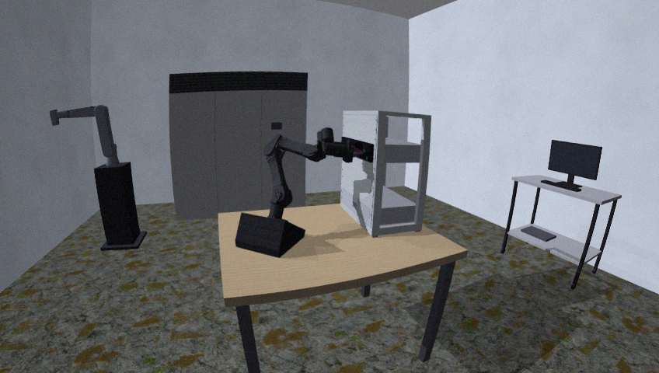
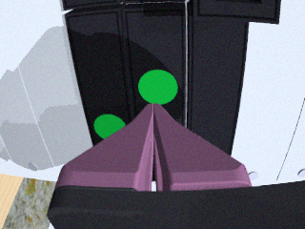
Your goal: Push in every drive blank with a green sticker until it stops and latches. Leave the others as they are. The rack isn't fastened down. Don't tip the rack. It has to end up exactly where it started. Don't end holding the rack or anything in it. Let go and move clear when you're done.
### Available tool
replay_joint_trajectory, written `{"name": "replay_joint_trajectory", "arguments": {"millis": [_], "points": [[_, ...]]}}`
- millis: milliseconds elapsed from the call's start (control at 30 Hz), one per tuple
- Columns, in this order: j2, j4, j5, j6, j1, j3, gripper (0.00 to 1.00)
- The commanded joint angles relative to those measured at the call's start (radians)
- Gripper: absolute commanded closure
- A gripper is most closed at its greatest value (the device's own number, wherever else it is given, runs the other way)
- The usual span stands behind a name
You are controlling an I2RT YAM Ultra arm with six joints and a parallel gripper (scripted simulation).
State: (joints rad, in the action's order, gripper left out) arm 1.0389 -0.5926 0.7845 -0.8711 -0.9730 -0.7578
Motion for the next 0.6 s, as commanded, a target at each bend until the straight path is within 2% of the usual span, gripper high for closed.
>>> {"name": "replay_joint_trajectory", "arguments": {"millis": [0,567], "points": [[0.012,-0.047,-0.079,0.005,0.010,-0.064,1.00],[0.018,-0.038,-0.081,0.002,0.012,-0.078,1.00]]}}
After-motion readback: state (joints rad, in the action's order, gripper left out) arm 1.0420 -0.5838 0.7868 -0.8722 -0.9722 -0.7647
